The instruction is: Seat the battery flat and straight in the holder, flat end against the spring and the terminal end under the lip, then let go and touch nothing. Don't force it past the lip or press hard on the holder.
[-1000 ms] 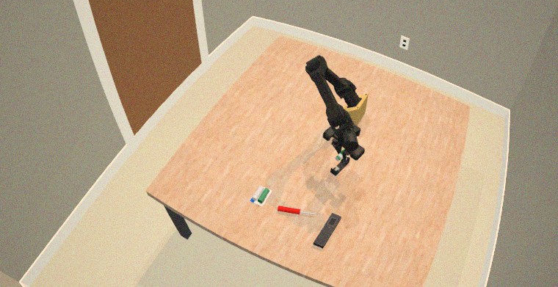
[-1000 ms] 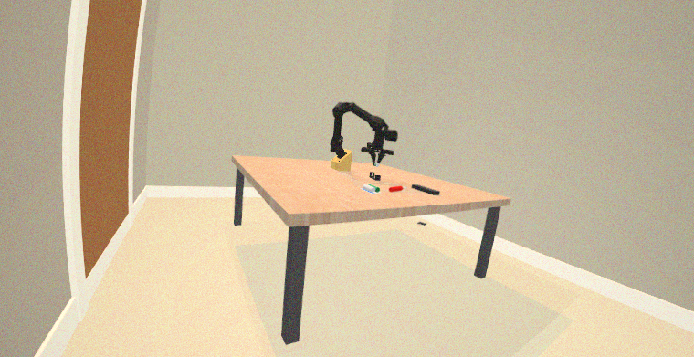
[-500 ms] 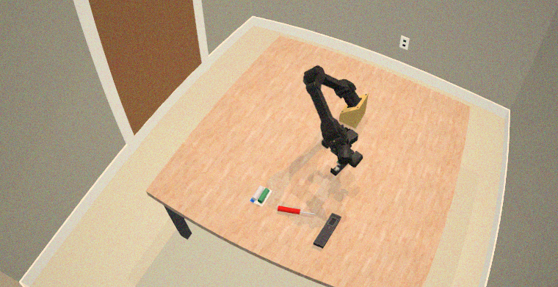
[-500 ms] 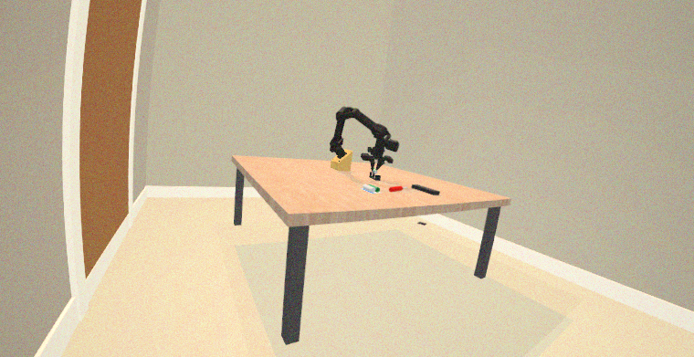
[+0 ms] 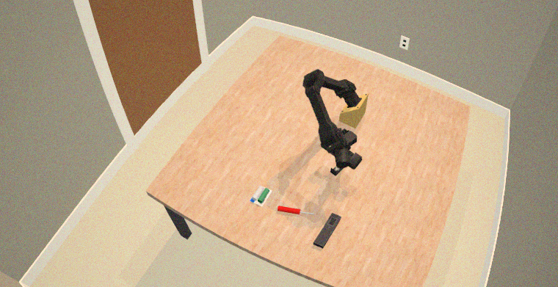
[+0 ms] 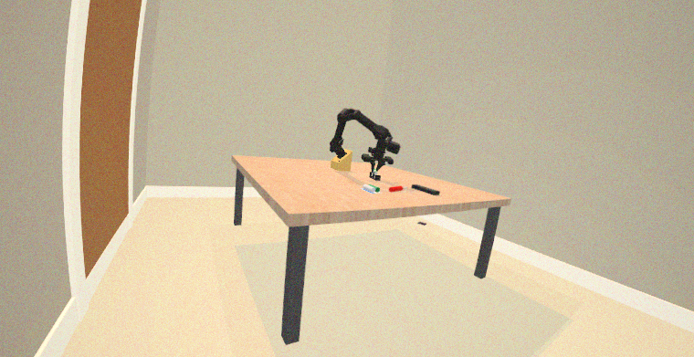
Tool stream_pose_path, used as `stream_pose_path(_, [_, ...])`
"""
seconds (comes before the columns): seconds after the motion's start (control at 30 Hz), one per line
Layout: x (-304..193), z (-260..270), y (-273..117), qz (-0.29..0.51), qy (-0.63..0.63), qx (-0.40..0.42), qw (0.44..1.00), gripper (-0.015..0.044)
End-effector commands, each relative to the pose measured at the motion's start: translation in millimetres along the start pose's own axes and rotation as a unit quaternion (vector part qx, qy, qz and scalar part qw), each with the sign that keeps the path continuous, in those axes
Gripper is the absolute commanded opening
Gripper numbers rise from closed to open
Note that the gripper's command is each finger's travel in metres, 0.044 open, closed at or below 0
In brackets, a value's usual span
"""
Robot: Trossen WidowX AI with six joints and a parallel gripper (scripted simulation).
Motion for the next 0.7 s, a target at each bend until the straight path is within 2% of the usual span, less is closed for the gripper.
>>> stream_pose_path(0.0, [-4, -2, 2, -0.017, -0.002, 0.000, 1.000, 0.0073])
stream_pose_path(0.67, [-16, -2, 10, -0.090, -0.003, 0.003, 0.996, 0.0073])
Point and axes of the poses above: the point midway between the two fingers, 35 mm back from their tips, its own y axis out along the fingers, its own z axis across the jaws, x = y × z, the point moved 3 cm from there along -y, back along the fingers, and after that the axes turned 1 degree about y, right-handed, at the moved point
